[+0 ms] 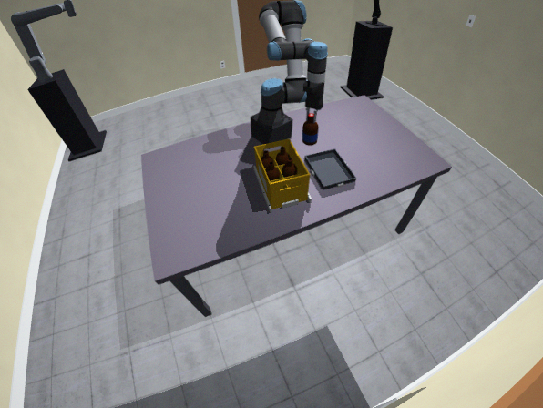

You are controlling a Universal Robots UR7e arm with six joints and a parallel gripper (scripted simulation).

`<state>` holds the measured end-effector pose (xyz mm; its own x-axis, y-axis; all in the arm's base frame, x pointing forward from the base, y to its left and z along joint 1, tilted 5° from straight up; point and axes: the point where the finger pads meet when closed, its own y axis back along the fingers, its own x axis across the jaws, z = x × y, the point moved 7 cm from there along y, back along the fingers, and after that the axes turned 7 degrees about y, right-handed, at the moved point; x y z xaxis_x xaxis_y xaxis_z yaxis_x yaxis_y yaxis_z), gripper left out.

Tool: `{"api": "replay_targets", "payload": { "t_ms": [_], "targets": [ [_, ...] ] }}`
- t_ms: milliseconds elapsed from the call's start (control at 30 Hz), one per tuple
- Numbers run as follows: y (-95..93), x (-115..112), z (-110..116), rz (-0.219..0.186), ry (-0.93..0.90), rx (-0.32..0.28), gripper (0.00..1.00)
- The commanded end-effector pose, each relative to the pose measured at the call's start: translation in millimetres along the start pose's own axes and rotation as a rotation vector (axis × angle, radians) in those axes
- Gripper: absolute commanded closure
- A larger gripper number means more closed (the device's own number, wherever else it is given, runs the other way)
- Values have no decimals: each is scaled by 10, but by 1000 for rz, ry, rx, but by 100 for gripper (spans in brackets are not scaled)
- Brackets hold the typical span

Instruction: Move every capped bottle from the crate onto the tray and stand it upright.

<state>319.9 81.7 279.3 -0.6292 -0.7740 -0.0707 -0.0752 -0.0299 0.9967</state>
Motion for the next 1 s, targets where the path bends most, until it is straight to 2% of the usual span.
{"api": "replay_targets", "payload": {
  "t_ms": [0, 967],
  "targets": [
    [4, -55, 45, 0, 0, 2, 100],
    [3, -381, 353, 0, 0, 1, 100]
  ]
}}
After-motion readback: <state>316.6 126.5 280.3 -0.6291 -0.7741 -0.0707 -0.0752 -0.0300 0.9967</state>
